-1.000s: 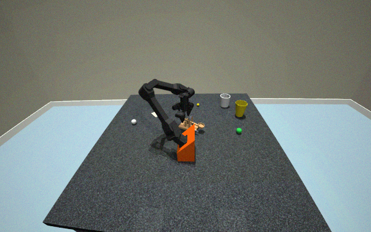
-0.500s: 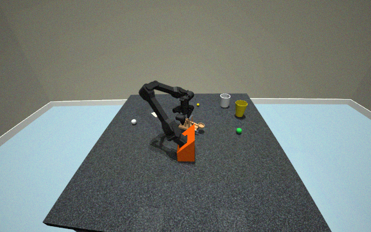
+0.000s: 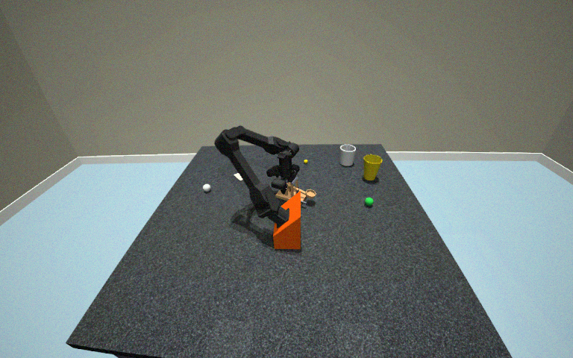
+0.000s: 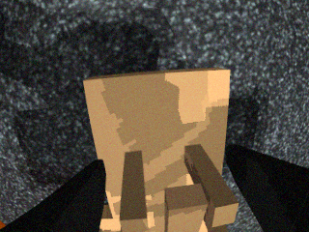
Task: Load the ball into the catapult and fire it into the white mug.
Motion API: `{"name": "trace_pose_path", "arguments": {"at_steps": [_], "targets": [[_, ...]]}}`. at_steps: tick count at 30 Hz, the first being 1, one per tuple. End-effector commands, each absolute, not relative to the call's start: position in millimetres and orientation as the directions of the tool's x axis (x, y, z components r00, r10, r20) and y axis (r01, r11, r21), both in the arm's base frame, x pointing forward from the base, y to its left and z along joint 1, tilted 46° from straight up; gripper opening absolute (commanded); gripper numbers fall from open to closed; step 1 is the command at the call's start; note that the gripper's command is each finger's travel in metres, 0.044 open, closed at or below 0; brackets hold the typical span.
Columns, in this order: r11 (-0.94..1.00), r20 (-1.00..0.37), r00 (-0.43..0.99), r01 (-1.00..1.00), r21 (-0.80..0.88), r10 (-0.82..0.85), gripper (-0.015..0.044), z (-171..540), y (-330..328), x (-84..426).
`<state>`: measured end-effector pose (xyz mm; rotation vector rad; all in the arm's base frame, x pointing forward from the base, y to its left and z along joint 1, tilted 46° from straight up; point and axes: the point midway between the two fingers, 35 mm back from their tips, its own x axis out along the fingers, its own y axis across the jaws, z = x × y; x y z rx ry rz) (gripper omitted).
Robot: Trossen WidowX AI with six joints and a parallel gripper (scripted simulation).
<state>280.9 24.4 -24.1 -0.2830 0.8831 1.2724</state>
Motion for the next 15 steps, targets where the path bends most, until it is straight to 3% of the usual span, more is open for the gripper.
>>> {"name": "trace_pose_path", "arguments": {"at_steps": [1,4,10,15], "targets": [[0.312,-0.707,0.029,-0.91,0.274,0.707,0.023,-23.7,24.0,281.0],[0.312,-0.707,0.029,-0.91,0.274,0.707,0.0151,-23.7,24.0,281.0],[0.312,-0.707,0.029,-0.91,0.274,0.707,0.0111,-23.7,24.0,281.0],[0.312,-0.708,0.027,-0.909,0.276,0.706,0.0,9.2,-9.6,279.2]]}}
